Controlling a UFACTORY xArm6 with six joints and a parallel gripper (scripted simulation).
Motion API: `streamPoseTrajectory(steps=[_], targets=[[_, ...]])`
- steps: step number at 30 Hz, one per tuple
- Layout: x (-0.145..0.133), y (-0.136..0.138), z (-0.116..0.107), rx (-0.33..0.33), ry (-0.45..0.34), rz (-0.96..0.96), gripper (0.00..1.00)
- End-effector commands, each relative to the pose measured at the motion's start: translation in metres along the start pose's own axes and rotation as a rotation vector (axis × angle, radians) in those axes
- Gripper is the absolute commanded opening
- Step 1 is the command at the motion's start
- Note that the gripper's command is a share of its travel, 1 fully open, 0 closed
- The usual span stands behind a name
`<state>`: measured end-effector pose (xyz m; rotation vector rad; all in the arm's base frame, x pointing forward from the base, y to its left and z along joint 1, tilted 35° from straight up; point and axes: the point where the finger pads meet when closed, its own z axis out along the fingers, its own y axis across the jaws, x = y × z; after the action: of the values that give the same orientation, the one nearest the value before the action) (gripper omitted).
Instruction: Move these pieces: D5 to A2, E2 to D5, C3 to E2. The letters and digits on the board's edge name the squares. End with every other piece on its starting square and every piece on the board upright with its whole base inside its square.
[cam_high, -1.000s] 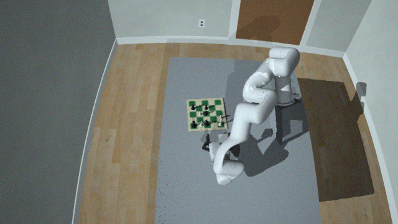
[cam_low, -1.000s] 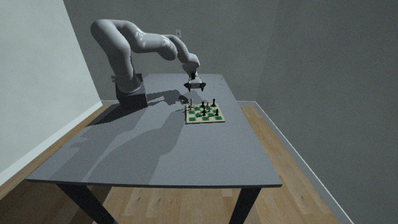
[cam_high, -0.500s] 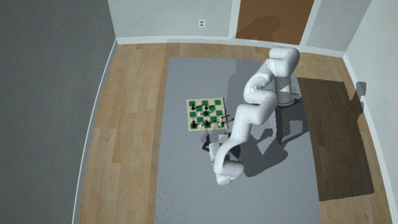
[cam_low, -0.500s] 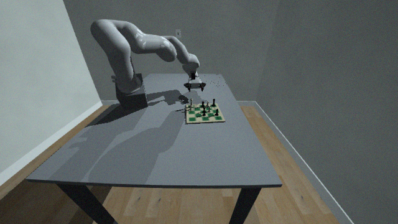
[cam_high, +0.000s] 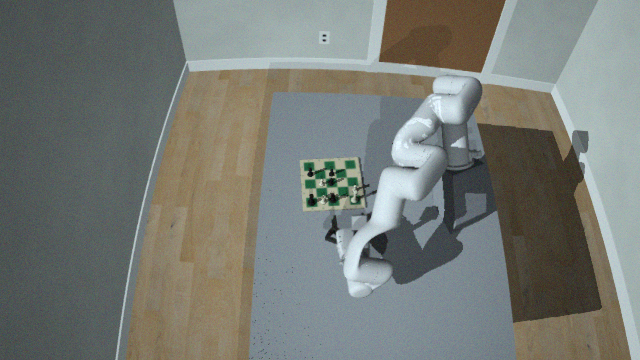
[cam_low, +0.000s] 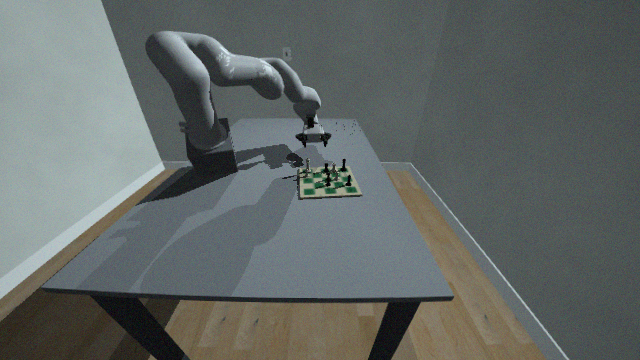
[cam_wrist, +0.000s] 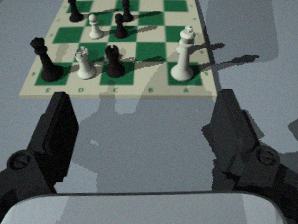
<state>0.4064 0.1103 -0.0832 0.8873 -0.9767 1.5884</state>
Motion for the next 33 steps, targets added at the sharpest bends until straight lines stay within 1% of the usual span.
streamPoseTrajectory(steps=[1,24,29,33], targets=[[0.001,-0.001,-0.001,-0.001,-0.002,0.003,1.00],[0.002,-0.001,-0.001,-0.001,-0.002,0.003,1.00],[0.013,-0.001,-0.003,-0.001,-0.002,0.003,1.00],[0.035,-0.001,-0.008,-0.001,-0.002,0.003,1.00]])
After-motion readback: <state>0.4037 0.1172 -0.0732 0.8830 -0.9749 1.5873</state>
